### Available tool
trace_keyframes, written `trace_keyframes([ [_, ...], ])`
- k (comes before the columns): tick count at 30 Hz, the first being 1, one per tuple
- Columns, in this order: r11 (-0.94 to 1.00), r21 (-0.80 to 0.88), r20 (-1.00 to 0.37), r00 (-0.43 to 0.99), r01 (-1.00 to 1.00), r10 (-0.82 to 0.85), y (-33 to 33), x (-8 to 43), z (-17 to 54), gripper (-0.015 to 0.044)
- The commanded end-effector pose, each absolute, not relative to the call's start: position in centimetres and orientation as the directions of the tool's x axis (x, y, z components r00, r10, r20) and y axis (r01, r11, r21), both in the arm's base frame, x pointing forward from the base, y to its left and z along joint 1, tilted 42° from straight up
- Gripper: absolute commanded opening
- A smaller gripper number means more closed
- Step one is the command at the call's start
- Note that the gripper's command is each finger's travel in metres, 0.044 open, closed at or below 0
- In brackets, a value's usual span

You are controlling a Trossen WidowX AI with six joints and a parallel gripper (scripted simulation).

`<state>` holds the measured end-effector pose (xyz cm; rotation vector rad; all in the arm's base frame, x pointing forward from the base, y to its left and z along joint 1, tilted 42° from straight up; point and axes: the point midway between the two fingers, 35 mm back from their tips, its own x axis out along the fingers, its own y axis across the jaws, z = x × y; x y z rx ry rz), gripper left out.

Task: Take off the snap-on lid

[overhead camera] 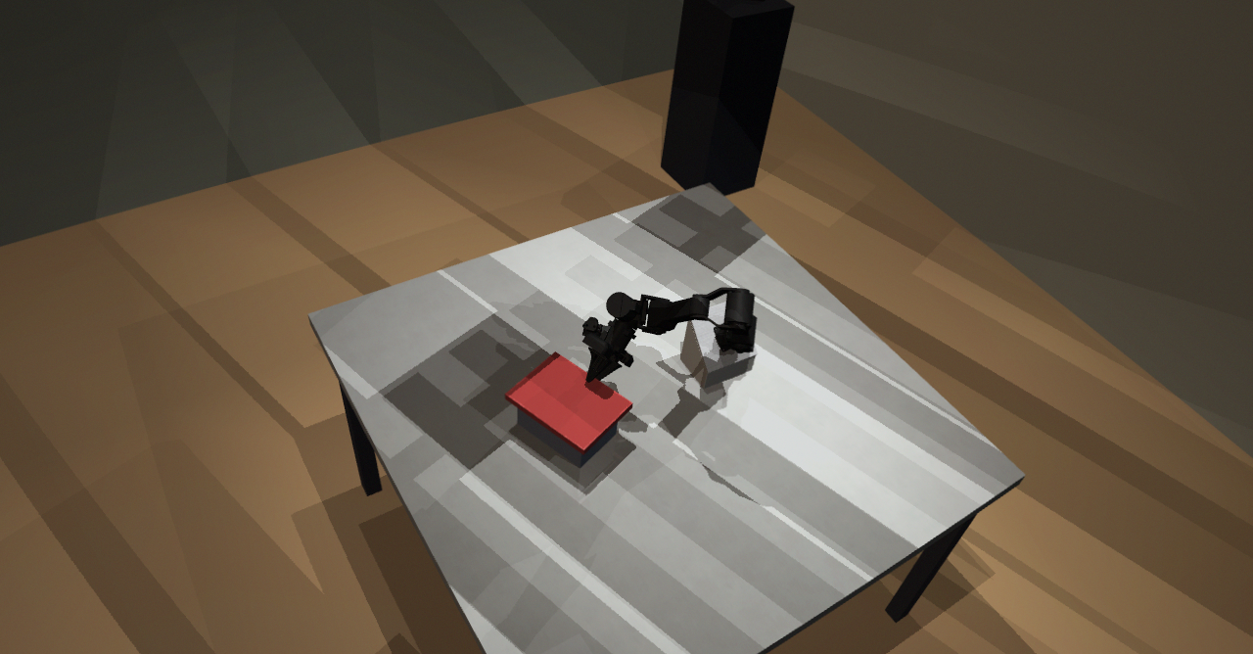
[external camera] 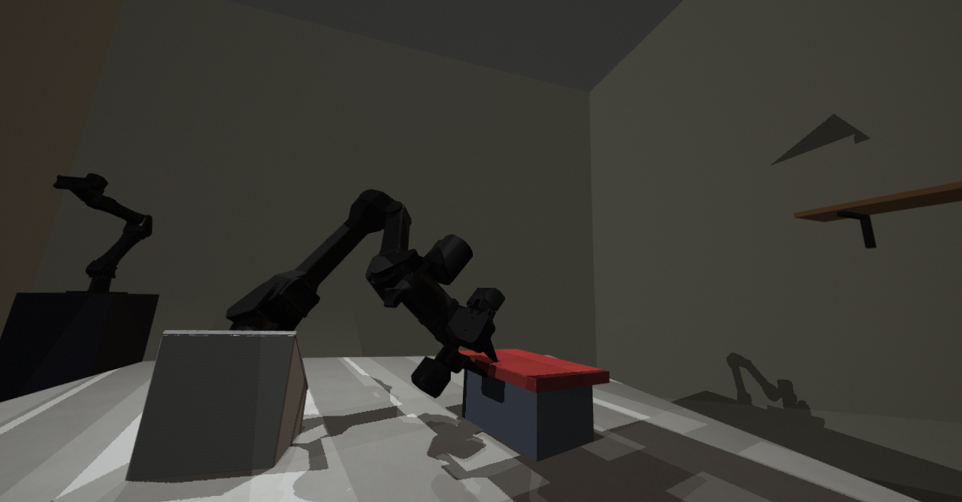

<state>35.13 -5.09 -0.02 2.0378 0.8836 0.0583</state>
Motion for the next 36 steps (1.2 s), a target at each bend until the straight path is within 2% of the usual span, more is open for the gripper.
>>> trace_keyframes([
  [1, -0.353, 0.751, -0.27, 0.748, 0.557, 0.607, -5.41, 35.09, 0.27, 0.0],
  [36, -0.353, 0.752, -0.27, 0.748, 0.558, 0.606, -5.89, 35.02, 0.78, 0.0],
])
